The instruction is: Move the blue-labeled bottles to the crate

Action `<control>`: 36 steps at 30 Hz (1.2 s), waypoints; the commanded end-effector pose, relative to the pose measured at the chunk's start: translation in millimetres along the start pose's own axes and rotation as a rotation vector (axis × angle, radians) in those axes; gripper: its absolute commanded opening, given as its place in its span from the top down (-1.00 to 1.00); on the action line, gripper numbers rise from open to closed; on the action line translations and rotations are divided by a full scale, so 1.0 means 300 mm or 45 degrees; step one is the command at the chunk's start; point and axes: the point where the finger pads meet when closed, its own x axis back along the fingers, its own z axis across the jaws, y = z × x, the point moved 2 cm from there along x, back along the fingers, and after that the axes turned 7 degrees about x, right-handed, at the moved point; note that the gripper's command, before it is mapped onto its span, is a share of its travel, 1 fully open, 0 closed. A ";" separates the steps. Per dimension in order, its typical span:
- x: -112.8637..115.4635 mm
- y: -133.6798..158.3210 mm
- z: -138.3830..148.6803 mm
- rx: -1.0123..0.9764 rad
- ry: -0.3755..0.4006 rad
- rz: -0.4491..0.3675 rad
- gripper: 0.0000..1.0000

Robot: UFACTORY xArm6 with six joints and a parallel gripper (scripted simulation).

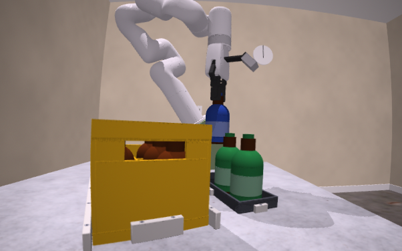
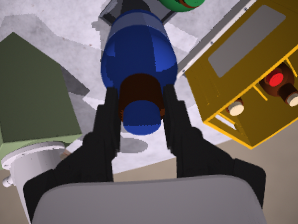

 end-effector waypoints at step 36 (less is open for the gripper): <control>0.113 -0.003 0.002 -0.001 0.002 0.005 1.00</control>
